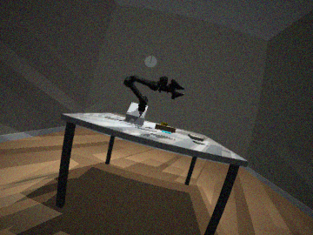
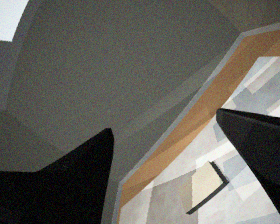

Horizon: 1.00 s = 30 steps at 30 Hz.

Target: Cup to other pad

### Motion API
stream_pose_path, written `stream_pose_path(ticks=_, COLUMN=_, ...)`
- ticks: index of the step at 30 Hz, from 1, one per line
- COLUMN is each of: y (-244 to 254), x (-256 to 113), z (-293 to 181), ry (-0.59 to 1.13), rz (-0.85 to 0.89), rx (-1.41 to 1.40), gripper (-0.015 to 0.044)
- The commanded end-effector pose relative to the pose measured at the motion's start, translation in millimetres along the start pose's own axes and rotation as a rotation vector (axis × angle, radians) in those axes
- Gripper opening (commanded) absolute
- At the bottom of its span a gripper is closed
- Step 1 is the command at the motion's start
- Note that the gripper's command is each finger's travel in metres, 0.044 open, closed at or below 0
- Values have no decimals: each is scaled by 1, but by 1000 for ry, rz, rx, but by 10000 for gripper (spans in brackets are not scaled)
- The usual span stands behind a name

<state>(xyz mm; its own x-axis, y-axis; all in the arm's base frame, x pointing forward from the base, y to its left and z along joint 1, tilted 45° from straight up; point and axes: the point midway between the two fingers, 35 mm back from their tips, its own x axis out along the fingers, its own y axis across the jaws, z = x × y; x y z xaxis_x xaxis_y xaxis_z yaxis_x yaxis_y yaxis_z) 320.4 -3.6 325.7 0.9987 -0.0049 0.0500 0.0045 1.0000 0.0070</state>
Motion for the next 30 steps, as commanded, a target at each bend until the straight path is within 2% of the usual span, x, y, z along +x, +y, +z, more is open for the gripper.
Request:
stream_pose_path(ticks=1, y=1, x=2, z=-3, ry=12, rz=0, rx=10, gripper=374)
stream_pose_path(ticks=5, y=18, x=27, z=-68, ry=263, rz=-19, rx=199, gripper=269)
stream_pose_path(ticks=9, y=39, x=36, z=-147, ry=550, rz=-119, rx=371, gripper=166)
stream_pose_path(ticks=15, y=57, x=15, z=-254, ry=895, rz=-415, rx=509, gripper=166)
stream_pose_path(ticks=20, y=60, x=-26, z=-323, ry=1062, rz=-731, rx=495, gripper=166)
stream_pose_path(ticks=25, y=53, x=-71, z=-371, ry=1091, rz=-1047, rx=374, gripper=166)
stream_pose_path(ticks=30, y=41, x=-108, z=-395, ry=1005, rz=-1271, rx=209, gripper=166)
